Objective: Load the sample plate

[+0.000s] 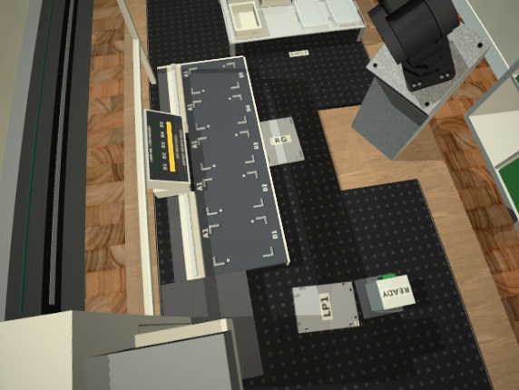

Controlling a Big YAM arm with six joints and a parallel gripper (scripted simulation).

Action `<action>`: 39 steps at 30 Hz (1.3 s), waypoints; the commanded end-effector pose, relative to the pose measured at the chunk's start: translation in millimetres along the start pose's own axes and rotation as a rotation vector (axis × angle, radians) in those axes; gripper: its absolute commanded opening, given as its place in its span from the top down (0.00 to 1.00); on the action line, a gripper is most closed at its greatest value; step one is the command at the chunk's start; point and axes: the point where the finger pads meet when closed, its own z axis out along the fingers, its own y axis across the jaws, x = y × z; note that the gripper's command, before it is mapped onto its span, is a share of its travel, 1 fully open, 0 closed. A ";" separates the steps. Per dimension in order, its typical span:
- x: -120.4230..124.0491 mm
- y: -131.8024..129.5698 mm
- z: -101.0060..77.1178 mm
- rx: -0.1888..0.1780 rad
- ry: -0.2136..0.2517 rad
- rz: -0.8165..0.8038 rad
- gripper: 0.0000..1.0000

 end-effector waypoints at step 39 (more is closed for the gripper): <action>-7.9 3.5 64.7 -0.002 -0.014 -0.005 0.00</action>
